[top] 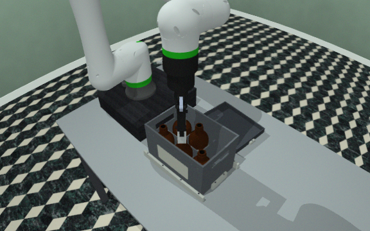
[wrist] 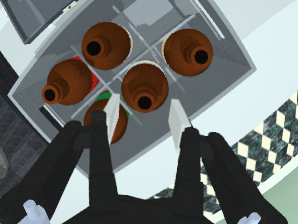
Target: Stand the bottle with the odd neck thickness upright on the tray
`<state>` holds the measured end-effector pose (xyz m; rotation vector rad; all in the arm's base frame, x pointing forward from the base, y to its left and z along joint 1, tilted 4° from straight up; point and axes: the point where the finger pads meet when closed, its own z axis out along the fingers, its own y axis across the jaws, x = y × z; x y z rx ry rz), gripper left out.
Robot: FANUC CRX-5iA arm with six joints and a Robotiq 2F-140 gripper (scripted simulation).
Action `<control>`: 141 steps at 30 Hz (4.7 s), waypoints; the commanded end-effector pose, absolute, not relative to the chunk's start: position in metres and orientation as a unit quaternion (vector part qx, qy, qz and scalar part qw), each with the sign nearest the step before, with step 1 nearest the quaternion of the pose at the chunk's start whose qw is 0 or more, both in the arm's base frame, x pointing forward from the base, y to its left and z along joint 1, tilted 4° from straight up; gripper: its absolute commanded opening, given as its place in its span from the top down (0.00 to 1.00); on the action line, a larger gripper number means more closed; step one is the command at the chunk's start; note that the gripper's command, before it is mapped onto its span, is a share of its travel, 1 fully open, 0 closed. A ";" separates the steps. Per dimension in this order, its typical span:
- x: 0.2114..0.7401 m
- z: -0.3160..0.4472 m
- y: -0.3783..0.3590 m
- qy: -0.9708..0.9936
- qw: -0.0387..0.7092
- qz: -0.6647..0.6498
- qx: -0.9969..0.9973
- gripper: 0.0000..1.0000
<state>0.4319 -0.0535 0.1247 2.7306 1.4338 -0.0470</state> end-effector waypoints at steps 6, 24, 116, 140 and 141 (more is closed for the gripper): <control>0.432 0.119 -0.054 0.465 0.029 -0.015 0.885 0.56; 0.432 0.100 -0.055 0.465 0.029 -0.015 0.885 0.56; 0.432 0.088 -0.056 0.465 0.029 -0.015 0.885 0.90; 0.432 0.088 -0.056 0.465 0.029 -0.015 0.885 0.90; 0.432 0.088 -0.056 0.465 0.029 -0.015 0.885 0.90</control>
